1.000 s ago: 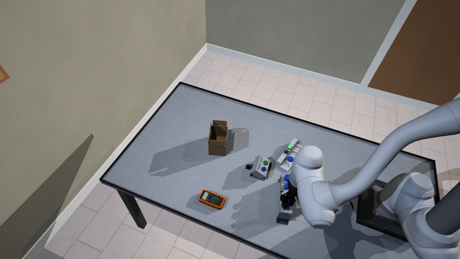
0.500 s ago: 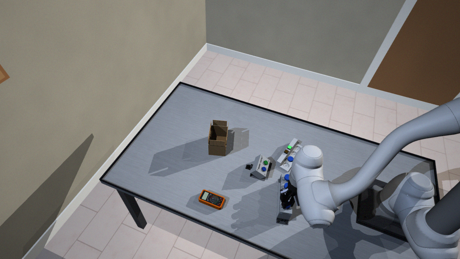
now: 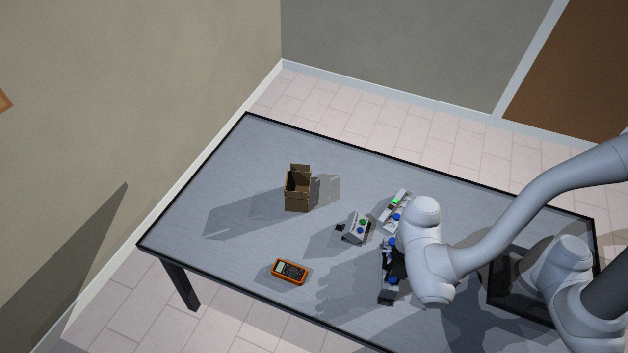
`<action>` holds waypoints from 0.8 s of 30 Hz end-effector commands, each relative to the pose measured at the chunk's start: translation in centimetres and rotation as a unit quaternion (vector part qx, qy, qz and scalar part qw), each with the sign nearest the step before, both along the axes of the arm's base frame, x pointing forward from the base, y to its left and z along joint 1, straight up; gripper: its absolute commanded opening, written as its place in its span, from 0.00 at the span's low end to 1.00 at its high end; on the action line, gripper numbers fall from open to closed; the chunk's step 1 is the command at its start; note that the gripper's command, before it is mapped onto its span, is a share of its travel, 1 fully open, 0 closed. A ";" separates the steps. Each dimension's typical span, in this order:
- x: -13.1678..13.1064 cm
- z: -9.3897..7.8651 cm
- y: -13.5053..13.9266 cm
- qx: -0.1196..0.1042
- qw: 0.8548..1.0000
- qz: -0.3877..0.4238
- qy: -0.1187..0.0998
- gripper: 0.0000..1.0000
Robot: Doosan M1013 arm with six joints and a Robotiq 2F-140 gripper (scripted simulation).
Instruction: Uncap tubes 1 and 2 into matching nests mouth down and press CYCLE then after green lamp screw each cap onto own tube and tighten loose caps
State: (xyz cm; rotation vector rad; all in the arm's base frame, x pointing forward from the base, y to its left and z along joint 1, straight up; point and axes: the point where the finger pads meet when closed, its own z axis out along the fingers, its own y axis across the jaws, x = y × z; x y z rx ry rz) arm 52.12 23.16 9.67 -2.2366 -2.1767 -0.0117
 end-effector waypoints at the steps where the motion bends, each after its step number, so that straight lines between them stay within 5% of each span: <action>1: 0.0 0.0 0.0 -0.011 0.994 -0.111 -0.002 0.30; 9: 0.0 0.0 0.0 -0.011 0.987 -0.159 -0.001 0.30; 10: 0.0 0.0 0.0 -0.011 0.987 -0.159 -0.001 0.41; 24: 0.0 0.0 0.0 -0.011 0.993 -0.120 -0.002 0.41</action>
